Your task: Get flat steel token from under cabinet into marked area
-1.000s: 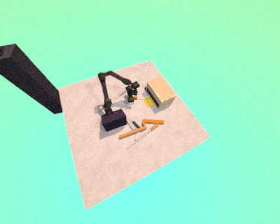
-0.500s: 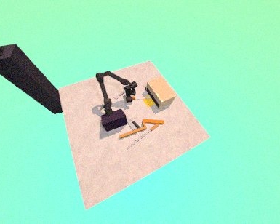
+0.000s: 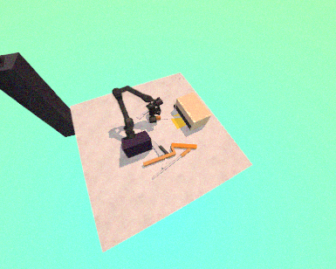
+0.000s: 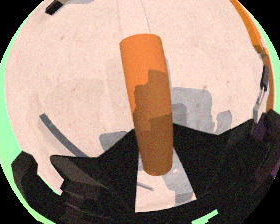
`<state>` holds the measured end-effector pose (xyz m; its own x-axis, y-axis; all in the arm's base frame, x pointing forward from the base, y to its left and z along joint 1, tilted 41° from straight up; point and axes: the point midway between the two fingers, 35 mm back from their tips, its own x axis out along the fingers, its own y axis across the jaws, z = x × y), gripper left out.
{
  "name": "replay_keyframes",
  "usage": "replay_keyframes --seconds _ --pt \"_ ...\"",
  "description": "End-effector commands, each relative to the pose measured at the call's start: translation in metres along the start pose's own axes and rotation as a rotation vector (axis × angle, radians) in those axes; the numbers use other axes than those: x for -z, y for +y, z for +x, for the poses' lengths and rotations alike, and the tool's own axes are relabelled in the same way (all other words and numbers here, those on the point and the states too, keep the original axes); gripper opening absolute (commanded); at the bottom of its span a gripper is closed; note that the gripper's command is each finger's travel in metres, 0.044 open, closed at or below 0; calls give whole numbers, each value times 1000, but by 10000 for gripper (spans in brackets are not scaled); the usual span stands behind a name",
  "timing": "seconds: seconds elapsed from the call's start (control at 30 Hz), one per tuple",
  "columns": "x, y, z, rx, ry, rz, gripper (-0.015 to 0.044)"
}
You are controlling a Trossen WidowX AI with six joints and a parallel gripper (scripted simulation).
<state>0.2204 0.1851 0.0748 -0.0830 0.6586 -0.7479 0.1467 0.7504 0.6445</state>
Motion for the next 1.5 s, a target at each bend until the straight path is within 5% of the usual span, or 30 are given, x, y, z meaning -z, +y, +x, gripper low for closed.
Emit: replay_keyframes --seconds 0.0,1.47 --pt "7 0 1 1 3 0 0" --pt "25 1 -3 0 3 -123 0"
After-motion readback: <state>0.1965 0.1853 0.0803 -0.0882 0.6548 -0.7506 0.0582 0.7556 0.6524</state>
